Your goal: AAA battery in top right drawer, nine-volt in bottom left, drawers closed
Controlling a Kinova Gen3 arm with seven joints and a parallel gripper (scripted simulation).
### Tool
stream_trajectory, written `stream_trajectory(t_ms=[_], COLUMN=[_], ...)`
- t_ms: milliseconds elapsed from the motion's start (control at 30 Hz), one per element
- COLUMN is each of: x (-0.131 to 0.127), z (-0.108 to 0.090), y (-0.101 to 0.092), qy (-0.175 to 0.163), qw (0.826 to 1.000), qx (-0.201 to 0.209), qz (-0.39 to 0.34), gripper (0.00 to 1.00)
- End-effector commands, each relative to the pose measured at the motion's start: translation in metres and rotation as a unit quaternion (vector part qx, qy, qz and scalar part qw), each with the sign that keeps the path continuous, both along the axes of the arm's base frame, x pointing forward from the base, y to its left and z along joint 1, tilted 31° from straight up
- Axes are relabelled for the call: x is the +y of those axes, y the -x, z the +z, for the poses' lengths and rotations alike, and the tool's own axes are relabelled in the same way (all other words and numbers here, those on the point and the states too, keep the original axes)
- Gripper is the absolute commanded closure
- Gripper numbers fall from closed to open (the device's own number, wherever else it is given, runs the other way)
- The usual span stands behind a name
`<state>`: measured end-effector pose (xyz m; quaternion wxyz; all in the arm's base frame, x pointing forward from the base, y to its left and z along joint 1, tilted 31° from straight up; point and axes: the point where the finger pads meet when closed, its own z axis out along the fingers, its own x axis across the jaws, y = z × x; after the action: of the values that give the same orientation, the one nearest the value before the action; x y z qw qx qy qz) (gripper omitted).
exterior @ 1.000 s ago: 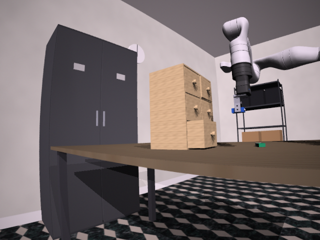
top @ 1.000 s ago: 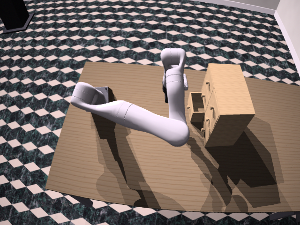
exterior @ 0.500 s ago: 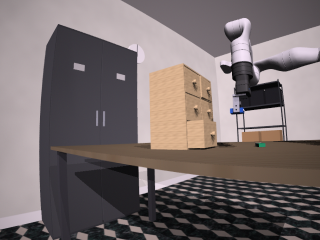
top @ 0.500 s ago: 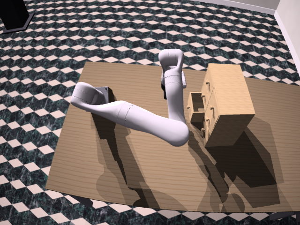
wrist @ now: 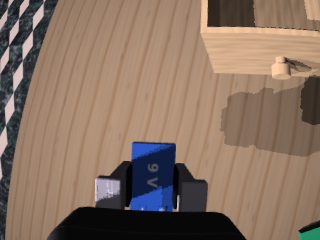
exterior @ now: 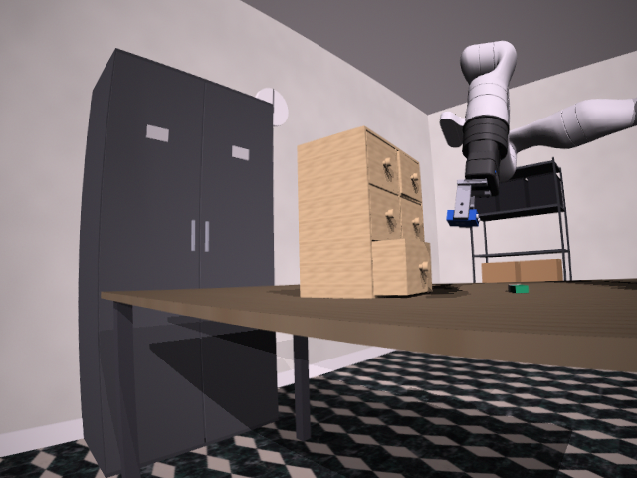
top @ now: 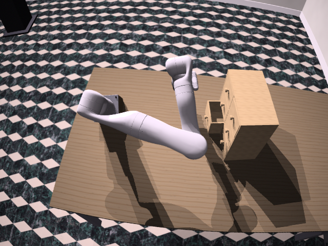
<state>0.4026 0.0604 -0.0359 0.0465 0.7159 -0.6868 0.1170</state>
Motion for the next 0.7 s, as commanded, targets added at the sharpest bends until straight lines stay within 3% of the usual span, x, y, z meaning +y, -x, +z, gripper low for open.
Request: stream_trajectory(t_ms=[0,333,667], x=[0.013,0.048,0.036], z=[-0.010,-0.023,-0.014], y=[0.004,-0.006,-0.015], qy=[-0.019,-0.077,-0.066], qw=[1.000,0.994,0.987], qx=[-0.004,-0.078,-0.147], qz=[0.007,0.017,0.018], gripper=[0.49,0.49,0.49])
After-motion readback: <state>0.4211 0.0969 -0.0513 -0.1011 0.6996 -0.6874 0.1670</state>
